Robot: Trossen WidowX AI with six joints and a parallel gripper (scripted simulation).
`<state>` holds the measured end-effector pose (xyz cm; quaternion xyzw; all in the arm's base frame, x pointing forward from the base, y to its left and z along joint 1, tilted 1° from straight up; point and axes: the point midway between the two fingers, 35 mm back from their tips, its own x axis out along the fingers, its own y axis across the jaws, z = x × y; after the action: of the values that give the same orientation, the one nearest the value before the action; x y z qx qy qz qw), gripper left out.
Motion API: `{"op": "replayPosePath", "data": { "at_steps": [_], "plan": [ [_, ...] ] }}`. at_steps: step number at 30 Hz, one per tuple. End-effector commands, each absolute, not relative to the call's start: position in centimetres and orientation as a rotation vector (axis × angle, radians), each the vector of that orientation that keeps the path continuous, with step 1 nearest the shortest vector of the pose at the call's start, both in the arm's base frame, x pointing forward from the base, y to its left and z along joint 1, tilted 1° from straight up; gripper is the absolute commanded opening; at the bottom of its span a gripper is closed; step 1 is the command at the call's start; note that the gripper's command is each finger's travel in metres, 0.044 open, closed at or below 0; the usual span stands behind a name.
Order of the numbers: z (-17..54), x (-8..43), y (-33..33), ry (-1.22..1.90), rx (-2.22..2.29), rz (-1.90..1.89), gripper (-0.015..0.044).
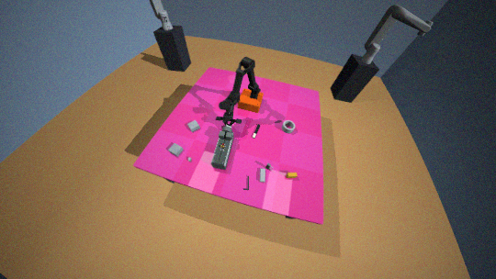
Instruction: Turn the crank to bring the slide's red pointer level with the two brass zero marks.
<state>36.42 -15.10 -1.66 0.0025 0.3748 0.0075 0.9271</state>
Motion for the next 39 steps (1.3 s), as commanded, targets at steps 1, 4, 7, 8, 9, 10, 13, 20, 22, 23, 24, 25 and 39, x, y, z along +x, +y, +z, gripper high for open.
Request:
{"op": "replayPosePath", "data": {
  "at_steps": [1, 4, 7, 8, 9, 10, 13, 20, 22, 23, 24, 25, 39],
  "plan": [
    [-1.39, 36.39, -15.98, 0.763, -0.003, -0.007, 0.0],
    [-1.36, 36.39, -16.01, 0.763, -0.003, -0.007, 0.0],
    [-1.35, 36.39, -16.02, 0.763, -0.003, -0.007, 0.0],
    [-1.34, 36.39, -16.04, 0.763, -0.003, -0.007, 0.0],
    [-1.34, 36.39, -16.04, 0.763, -0.003, -0.007, 0.0],
    [-1.33, 36.39, -16.05, 0.763, -0.003, -0.007, 0.0],
    [-1.31, 36.39, -16.08, 0.763, -0.003, -0.007, 0.0],
    [-1.26, 36.38, -16.13, 0.763, -0.003, -0.007, 0.0],
    [-1.25, 36.38, -16.15, 0.763, -0.003, -0.007, 0.0],
    [-1.24, 36.38, -16.16, 0.763, -0.003, -0.007, 0.0],
    [-1.23, 36.38, -16.17, 0.763, -0.003, -0.007, 0.0],
    [-1.23, 36.38, -16.18, 0.763, -0.003, -0.007, 0.0],
    [-1.11, 36.37, -16.31, 0.763, -0.003, -0.008, 0.0]
  ]
}}
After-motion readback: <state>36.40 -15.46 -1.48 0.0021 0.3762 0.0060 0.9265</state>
